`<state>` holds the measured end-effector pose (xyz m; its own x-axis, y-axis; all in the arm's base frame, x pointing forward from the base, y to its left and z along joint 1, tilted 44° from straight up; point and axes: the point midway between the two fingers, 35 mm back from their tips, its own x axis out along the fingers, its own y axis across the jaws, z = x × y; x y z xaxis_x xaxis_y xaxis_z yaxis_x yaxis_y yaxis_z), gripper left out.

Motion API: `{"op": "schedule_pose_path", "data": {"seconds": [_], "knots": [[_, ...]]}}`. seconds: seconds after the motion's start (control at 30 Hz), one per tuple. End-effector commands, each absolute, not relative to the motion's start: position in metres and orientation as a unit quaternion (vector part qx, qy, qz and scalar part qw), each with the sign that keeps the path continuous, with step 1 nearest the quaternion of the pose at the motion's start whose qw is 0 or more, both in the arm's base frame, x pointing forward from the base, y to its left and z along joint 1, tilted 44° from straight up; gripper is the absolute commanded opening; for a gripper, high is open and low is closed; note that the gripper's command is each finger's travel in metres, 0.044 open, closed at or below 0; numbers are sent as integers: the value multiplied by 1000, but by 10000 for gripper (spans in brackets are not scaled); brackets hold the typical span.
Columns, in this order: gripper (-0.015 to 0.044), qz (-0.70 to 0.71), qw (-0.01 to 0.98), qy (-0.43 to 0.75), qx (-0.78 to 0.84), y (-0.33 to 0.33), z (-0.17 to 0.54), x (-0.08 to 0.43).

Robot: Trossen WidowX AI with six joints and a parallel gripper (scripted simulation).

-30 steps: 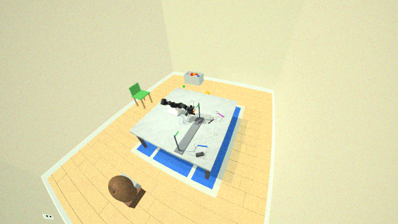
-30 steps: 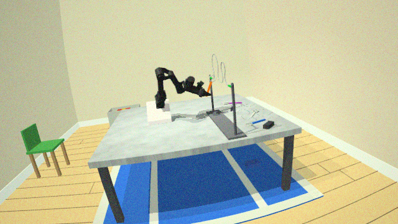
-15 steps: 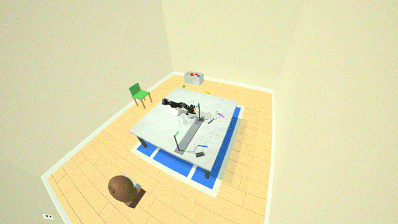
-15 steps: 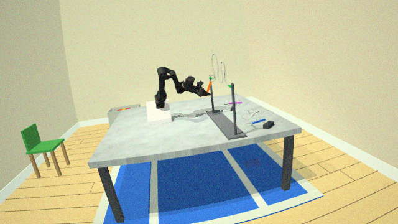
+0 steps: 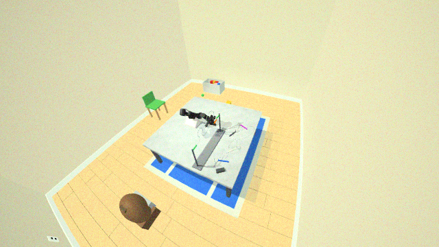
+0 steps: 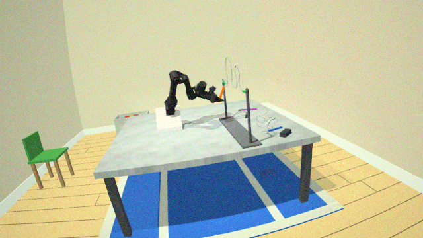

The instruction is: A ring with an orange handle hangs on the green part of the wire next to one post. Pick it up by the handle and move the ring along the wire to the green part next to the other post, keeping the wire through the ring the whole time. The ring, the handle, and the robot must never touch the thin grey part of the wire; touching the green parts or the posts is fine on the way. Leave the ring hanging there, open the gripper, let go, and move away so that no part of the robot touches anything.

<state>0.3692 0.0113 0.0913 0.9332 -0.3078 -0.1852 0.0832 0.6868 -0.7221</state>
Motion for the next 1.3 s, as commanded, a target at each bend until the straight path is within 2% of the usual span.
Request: {"op": "schedule_pose_path", "data": {"seconds": [0.0, 0.9, 1.27], "knots": [[-150, -106, 906, 150, -381, 8, 85, 369], [-150, -106, 906, 150, -381, 3, 79, 369], [139, -108, 907, 149, -379, 3, 80, 369]]}}
